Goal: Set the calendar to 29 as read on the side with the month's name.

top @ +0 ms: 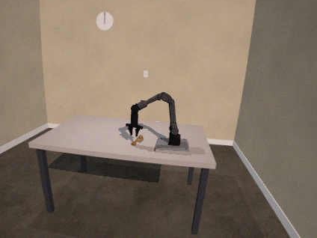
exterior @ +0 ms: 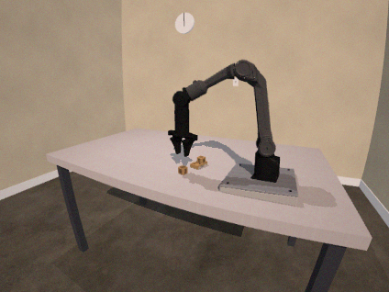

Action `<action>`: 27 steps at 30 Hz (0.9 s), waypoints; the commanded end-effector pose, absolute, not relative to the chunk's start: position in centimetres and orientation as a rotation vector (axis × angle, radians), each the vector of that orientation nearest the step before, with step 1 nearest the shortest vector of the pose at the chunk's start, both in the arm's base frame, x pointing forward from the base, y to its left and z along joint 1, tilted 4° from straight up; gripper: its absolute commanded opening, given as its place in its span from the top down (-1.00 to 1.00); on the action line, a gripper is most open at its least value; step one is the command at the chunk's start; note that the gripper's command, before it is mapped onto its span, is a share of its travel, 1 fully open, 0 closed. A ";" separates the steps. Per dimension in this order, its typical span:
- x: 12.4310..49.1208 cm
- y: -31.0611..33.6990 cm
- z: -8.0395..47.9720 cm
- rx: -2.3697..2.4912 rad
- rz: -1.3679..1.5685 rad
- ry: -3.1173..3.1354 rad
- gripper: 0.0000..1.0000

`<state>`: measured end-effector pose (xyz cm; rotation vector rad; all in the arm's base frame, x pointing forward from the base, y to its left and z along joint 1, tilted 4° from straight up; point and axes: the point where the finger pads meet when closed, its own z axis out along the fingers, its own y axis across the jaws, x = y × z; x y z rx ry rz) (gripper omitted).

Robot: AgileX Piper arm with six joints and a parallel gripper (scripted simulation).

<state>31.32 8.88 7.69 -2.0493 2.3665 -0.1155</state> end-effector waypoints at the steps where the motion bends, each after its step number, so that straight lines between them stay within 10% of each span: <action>1: 31.3 8.9 7.6 -2.048 -0.113 2.367 -0.17; 27: 31.5 8.6 4.0 -2.050 -0.113 2.369 -0.17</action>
